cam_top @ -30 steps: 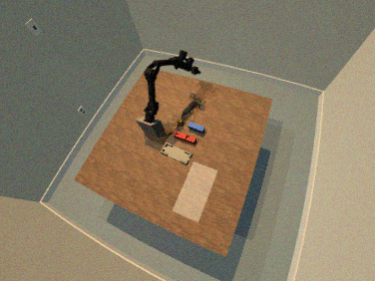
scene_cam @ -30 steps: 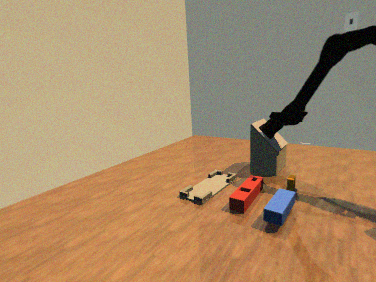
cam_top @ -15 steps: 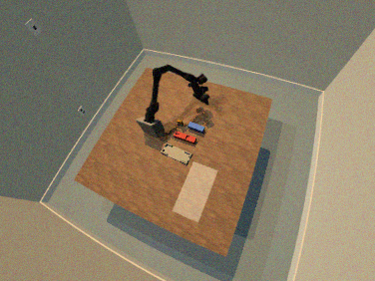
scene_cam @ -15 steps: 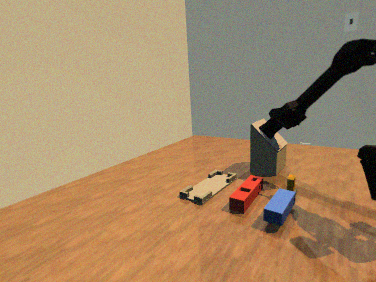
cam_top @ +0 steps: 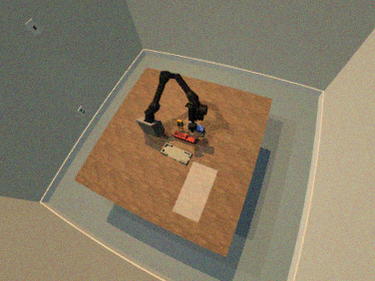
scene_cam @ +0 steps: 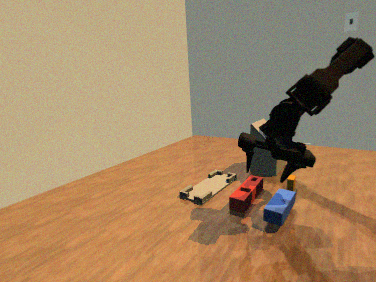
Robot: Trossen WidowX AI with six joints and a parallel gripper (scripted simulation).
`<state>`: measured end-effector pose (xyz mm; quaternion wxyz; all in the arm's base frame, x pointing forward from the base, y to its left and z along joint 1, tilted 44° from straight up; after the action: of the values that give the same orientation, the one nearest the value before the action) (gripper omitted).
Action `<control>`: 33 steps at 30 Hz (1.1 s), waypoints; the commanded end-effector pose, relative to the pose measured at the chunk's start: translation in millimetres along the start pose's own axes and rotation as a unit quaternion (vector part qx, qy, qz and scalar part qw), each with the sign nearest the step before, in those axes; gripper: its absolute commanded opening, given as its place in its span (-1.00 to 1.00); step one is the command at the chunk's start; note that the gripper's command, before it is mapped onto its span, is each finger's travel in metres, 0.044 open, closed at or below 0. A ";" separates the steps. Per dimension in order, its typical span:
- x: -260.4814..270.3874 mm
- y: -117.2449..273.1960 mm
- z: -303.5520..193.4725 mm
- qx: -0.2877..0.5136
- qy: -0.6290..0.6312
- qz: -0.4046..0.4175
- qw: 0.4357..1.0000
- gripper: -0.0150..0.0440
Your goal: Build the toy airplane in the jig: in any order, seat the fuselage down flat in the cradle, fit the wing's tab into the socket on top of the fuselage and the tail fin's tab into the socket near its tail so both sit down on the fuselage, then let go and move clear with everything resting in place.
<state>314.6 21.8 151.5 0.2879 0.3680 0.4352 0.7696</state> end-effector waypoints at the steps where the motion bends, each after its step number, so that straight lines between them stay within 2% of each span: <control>1: -31.6 -3.5 -42.4 0.001 -0.083 0.065 0.994 1.00; 5: -57.5 -2.6 -89.5 -0.026 -0.178 0.132 0.975 1.00; 7: -60.7 -2.3 -97.4 -0.033 -0.194 0.143 0.970 1.00; 12: -60.2 -5.2 -96.8 -0.033 -0.194 0.143 0.970 1.00; 16: -47.3 -50.5 -91.2 -0.033 -0.194 0.144 0.970 1.00; 33: -39.9 -77.9 -87.6 -0.034 -0.194 0.144 0.970 1.00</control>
<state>276.4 -17.1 44.1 0.2683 0.5548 0.2888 0.7327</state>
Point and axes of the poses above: the point midway between the two fingers, 35 mm back from their tips, its own y axis back along the fingers, its own x axis across the jaws, z = x × y, the point moved 10 cm from there along y, back along the fingers, and after that the axes turned 14 degrees about y, right-handed, at the moved point
